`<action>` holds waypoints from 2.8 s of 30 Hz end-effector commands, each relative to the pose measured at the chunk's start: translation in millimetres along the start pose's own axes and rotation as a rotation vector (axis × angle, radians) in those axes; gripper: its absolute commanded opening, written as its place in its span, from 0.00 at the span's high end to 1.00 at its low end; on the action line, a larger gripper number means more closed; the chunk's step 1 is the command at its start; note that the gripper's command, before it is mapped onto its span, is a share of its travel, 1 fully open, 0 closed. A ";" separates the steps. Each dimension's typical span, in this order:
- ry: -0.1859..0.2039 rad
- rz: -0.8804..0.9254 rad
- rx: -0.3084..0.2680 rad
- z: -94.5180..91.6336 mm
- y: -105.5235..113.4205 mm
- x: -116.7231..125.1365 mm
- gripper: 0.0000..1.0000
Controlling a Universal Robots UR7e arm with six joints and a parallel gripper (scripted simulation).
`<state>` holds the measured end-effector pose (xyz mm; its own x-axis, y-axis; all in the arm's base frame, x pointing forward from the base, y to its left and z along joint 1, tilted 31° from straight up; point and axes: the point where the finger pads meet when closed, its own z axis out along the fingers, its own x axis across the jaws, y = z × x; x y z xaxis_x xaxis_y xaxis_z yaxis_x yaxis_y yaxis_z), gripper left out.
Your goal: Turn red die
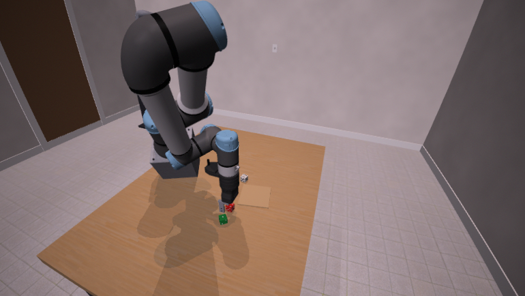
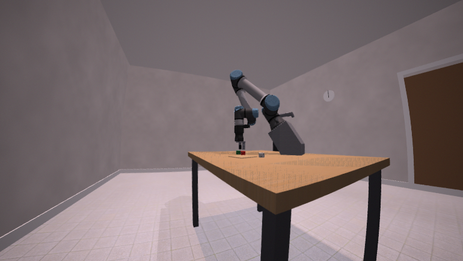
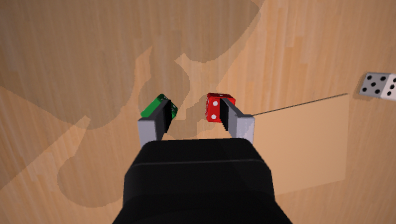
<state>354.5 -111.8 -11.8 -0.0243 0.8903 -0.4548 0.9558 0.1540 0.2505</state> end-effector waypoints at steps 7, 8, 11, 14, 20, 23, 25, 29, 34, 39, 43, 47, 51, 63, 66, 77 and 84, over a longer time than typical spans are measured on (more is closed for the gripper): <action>-0.004 0.001 -0.001 0.2 -0.4 26.5 0.00; -0.004 0.001 -0.001 0.2 -0.4 26.5 0.00; -0.004 0.001 -0.001 0.2 -0.4 26.5 0.00; -0.004 0.001 -0.001 0.2 -0.4 26.5 0.00; -0.004 0.001 -0.001 0.2 -0.4 26.5 0.00; -0.004 0.001 -0.001 0.2 -0.4 26.5 0.00; -0.004 0.001 -0.001 0.2 -0.4 26.5 0.00; -0.004 0.001 -0.001 0.2 -0.4 26.5 0.00; -0.004 0.001 -0.001 0.2 -0.4 26.5 0.00; -0.004 0.001 -0.001 0.2 -0.4 26.5 0.00; -0.004 0.001 -0.001 0.2 -0.4 26.5 0.00; -0.004 0.001 -0.001 0.2 -0.4 26.5 0.00; -0.004 0.001 -0.001 0.2 -0.4 26.8 0.00; -0.004 0.001 -0.001 0.2 -1.3 35.5 0.00; -0.004 0.001 -0.001 0.2 -1.9 41.5 0.00; -0.004 0.001 -0.001 0.4 -5.1 73.0 0.00; -0.004 0.001 -0.001 0.4 -7.8 98.5 0.00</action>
<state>346.5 -41.3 -50.4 -0.0238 0.8897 -0.4560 0.9558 0.1540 0.2506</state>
